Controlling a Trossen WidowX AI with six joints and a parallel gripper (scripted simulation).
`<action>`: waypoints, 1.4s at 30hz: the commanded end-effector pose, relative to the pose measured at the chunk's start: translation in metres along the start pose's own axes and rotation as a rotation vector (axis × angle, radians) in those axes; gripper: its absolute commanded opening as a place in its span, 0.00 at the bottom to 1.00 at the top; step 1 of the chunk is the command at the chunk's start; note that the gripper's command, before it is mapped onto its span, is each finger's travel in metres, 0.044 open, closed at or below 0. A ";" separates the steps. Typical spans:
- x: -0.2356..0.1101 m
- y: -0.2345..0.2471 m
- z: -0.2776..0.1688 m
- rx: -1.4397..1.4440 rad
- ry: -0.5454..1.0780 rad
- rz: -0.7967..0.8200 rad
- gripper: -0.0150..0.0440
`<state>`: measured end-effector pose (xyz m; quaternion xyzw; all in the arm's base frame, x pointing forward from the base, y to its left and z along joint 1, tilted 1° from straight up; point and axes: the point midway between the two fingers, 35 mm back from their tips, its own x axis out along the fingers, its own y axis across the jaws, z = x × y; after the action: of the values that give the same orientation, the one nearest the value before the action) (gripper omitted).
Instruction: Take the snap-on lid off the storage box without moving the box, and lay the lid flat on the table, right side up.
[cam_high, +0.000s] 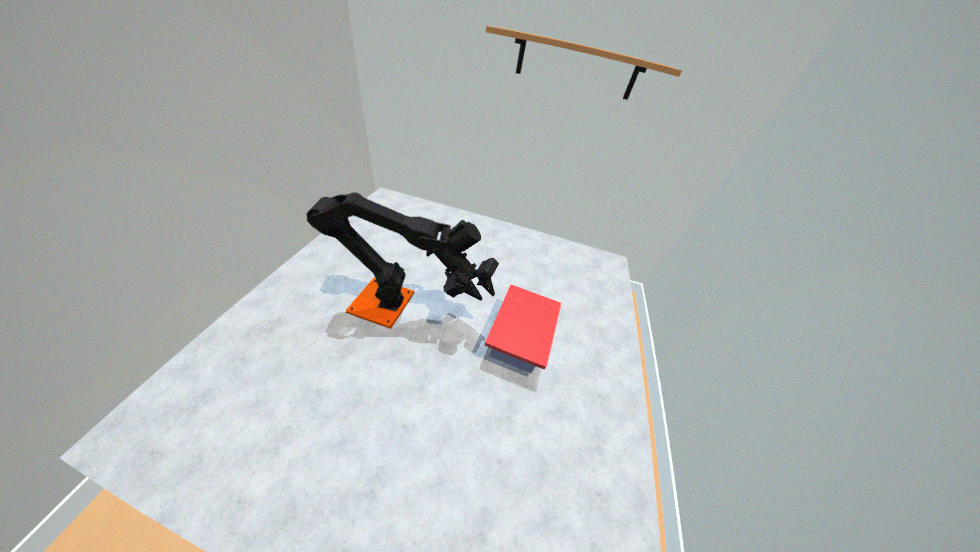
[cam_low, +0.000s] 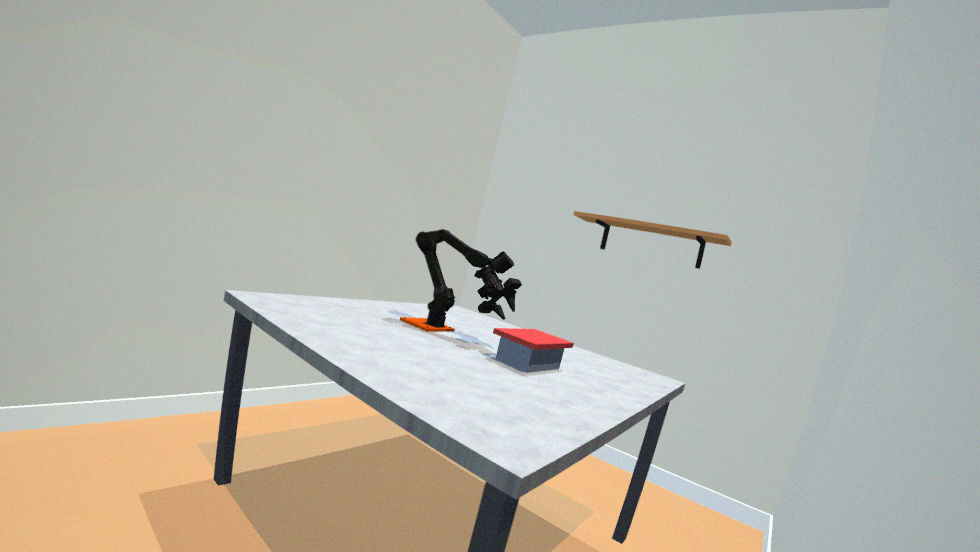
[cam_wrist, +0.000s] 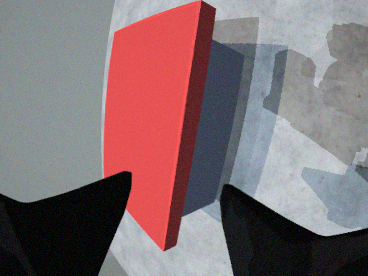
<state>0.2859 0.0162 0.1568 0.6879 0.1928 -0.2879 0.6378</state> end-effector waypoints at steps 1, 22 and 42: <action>0.004 -0.004 0.001 0.000 -0.004 0.010 0.65; 0.036 -0.001 0.000 0.000 -0.005 0.012 0.65; 0.068 -0.002 0.001 -0.001 -0.005 0.015 0.65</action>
<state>0.3336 0.0091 0.1182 0.6901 0.1814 -0.2839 0.6405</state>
